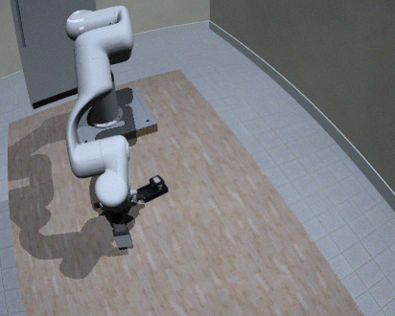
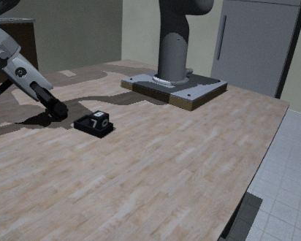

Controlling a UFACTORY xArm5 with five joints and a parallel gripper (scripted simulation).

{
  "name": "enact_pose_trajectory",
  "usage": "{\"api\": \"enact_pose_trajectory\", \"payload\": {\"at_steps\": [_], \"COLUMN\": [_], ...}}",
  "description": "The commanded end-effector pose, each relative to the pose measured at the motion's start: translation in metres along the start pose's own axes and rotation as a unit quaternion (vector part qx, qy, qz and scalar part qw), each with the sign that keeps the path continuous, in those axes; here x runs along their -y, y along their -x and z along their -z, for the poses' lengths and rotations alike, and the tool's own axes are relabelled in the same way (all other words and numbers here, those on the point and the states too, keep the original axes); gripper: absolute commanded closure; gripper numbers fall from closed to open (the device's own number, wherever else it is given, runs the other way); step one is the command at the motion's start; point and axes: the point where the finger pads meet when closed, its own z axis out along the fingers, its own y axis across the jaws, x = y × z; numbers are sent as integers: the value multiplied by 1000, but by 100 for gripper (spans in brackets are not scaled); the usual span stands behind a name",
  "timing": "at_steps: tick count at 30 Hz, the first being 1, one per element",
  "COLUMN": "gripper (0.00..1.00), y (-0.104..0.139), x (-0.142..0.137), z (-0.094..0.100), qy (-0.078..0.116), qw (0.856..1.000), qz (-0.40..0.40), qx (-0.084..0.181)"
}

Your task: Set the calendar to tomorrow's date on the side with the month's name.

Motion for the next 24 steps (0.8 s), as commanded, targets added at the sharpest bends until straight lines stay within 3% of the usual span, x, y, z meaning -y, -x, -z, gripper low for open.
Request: {"api": "enact_pose_trajectory", "payload": {"at_steps": [1,11,12,24], "gripper": [51,51,71,71], "y": [0,0,0,0], "x": [0,0,0,0], "z": [2,2,2,2], "qy": [0,0,0,0], "qw": [1000,1000,1000,1000], "qz": [0,0,0,0], "qx": [-2,-2,-2,-2]}}
